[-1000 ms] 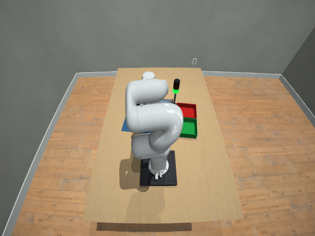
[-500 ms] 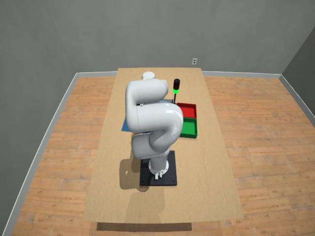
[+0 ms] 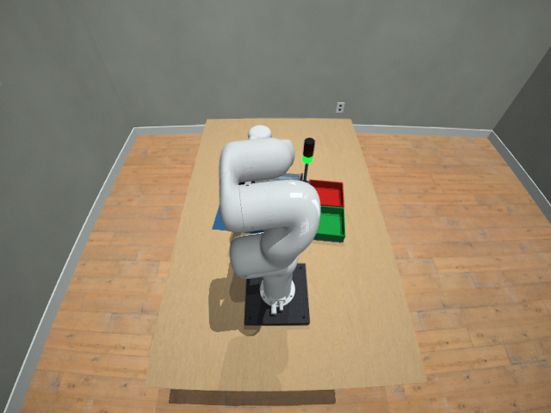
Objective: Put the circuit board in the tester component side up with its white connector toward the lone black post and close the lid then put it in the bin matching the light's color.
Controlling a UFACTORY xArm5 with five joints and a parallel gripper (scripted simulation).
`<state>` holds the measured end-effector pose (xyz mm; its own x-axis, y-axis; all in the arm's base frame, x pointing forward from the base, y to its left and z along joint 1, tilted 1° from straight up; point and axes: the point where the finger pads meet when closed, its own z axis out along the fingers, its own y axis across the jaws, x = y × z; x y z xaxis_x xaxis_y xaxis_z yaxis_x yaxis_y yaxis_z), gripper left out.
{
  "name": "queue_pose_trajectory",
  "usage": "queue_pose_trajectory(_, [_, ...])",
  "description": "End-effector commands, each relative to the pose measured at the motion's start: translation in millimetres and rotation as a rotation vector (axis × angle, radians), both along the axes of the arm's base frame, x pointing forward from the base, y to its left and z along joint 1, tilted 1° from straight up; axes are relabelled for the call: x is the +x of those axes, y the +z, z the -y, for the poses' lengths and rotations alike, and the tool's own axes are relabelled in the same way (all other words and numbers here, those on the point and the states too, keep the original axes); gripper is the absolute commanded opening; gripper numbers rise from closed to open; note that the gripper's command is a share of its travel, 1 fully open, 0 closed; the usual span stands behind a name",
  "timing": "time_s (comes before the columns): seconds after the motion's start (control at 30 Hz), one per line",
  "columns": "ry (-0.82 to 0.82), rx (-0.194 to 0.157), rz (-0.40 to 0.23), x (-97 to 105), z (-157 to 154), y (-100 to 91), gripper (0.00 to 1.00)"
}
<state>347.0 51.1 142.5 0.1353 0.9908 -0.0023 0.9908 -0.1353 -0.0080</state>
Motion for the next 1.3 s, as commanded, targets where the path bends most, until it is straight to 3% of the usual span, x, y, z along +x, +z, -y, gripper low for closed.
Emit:
queue_pose_trajectory(0.0, [0.014,0.001,0.004,1.1,-0.2,1.2,0.00])
queue_pose_trajectory(0.3, [0.014,0.001,0.004,1.1,-0.2,1.2,0.00])
queue_pose_trajectory(0.33, [0.014,0.001,0.004,1.1,-0.2,1.2,0.28])
queue_pose_trajectory(1.27, [0.014,0.001,0.004,1.1,-0.2,1.2,0.28])
